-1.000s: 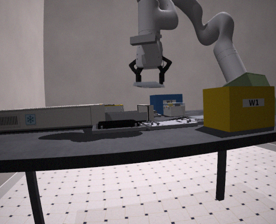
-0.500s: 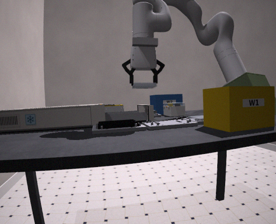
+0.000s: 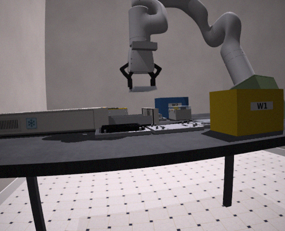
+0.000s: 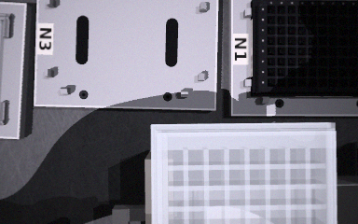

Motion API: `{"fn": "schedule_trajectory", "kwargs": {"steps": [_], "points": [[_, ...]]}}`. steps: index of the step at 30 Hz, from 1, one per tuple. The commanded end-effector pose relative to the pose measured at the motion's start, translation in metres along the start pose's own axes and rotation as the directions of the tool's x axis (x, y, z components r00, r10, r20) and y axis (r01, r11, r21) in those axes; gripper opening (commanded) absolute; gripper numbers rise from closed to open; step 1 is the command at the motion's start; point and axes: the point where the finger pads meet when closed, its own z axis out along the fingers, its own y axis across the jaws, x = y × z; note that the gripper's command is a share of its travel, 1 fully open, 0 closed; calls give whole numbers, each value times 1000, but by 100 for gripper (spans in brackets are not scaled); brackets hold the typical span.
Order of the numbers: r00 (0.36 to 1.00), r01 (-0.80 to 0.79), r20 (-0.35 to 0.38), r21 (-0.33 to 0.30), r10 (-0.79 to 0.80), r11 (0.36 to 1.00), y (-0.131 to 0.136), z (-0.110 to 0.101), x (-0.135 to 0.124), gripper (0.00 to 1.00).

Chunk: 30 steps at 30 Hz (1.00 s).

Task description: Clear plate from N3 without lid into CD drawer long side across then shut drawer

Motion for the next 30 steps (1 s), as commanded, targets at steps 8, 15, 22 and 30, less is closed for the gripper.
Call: {"fn": "schedule_trajectory", "kwargs": {"steps": [8,15,22,30], "points": [[1000,2,-1,5,-2,1000,16,-1,-27,0],[1000,2,-1,5,-2,1000,22,-1,-39,0],[1000,2,-1,5,-2,1000,31,-1,-56,0],[1000,2,-1,5,-2,1000,35,-1,-62,0]]}}
